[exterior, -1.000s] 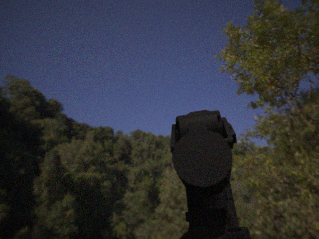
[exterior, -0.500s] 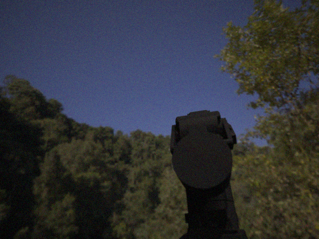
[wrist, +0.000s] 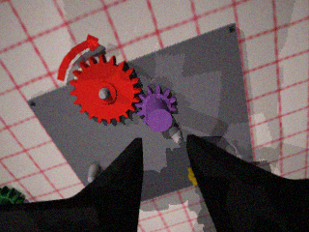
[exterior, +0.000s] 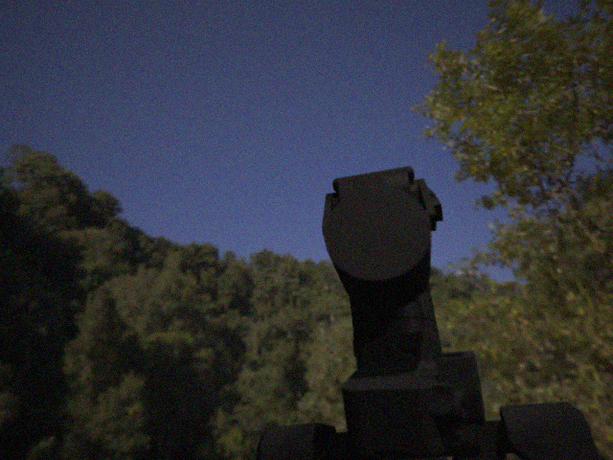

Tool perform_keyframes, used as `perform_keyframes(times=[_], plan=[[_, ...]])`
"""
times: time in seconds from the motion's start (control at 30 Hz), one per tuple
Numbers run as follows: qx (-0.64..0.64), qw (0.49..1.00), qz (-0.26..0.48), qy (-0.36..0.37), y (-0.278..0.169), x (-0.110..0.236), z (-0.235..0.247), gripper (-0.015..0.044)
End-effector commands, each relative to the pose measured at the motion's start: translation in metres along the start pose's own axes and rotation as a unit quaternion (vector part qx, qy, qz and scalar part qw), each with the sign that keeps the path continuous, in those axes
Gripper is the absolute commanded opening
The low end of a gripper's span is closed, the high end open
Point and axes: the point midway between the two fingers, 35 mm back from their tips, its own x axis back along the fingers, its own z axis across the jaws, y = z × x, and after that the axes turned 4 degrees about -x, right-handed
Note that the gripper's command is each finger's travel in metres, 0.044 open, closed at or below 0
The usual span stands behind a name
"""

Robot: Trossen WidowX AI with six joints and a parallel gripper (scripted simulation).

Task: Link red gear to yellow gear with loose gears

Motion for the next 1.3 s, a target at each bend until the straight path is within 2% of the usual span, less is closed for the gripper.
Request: perform_keyframes(times=[0.0, 0.17, 0.33, 0.37, 0.47, 0.57, 1.27], plan=[[-0.001, 1.000, 0.000, 0.000, -0.001, 0.000, 0.003, 0.0166], [-0.024, 1.000, -0.001, 0.002, -0.028, 0.000, 0.071, 0.0298], [-0.050, 0.999, 0.000, 0.006, -0.076, 0.000, 0.140, 0.0429], [-0.056, 0.998, 0.000, 0.006, -0.088, 0.000, 0.152, 0.0440], [-0.070, 0.997, 0.001, 0.008, -0.122, 0.000, 0.183, 0.0440], [-0.074, 0.997, 0.002, 0.009, -0.135, 0.000, 0.191, 0.0440], [-0.074, 0.997, 0.002, 0.008, -0.134, -0.033, 0.191, 0.0440]])
